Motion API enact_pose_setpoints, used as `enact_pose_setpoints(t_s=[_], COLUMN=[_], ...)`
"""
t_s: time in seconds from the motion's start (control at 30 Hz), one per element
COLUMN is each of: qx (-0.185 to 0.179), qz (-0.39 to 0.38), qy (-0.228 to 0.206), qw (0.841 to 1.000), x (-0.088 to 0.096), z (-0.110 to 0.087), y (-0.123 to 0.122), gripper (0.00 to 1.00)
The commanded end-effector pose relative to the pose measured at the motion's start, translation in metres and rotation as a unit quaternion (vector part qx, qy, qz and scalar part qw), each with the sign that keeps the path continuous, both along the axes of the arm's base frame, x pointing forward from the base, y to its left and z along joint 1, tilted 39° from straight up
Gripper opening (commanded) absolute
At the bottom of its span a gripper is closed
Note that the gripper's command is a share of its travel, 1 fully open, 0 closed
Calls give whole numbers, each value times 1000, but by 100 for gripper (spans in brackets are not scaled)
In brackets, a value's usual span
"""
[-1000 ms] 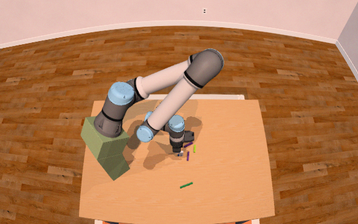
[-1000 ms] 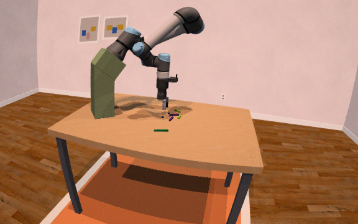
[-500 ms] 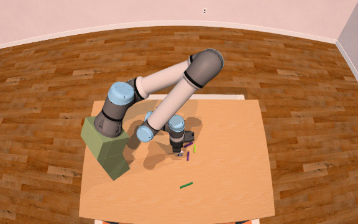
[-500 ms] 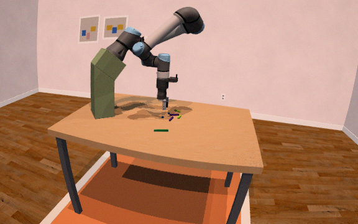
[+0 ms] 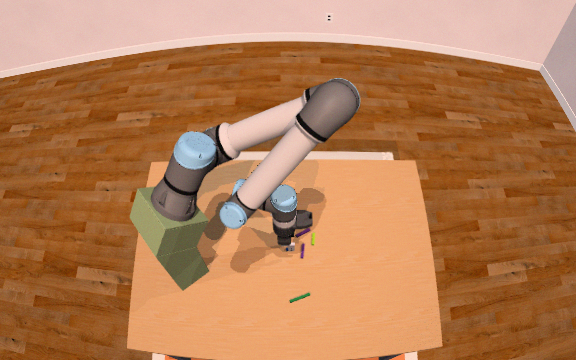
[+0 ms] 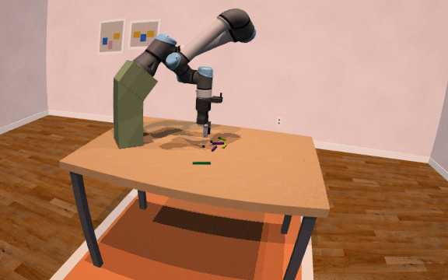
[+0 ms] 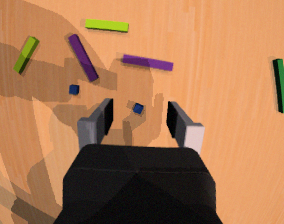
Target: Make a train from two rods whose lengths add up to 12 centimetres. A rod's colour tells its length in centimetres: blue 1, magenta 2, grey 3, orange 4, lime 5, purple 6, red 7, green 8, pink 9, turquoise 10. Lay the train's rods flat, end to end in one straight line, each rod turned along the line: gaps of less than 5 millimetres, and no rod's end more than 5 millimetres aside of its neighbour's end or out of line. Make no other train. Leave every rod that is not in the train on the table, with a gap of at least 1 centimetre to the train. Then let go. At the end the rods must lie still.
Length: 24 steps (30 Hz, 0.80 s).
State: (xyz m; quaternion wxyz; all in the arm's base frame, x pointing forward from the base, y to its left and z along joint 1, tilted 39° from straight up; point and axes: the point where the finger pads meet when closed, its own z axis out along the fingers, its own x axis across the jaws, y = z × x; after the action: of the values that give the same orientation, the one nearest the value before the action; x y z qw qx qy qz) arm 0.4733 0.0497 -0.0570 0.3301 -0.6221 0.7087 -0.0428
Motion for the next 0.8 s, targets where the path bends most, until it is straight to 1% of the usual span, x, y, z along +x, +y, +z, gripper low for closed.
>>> enact_pose_setpoints(t_s=[0.0, 0.2, 0.27, 0.37, 0.5, 0.7, 0.77], qx=[0, -2, -9, -29, -62, -103, -103], qz=[-1, 3, 13, 41, 91, 152, 152], qy=[0, -2, -8, -20, -42, -69, -69], qw=[1000, 1000, 1000, 999, 993, 981, 981], x=[0, 1, 3, 7, 13, 21, 21], z=[0, 1, 3, 5, 10, 17, 17], y=[-1, -1, 0, 2, 7, 12, 12], gripper=[100, 100, 100, 100, 100, 100, 100])
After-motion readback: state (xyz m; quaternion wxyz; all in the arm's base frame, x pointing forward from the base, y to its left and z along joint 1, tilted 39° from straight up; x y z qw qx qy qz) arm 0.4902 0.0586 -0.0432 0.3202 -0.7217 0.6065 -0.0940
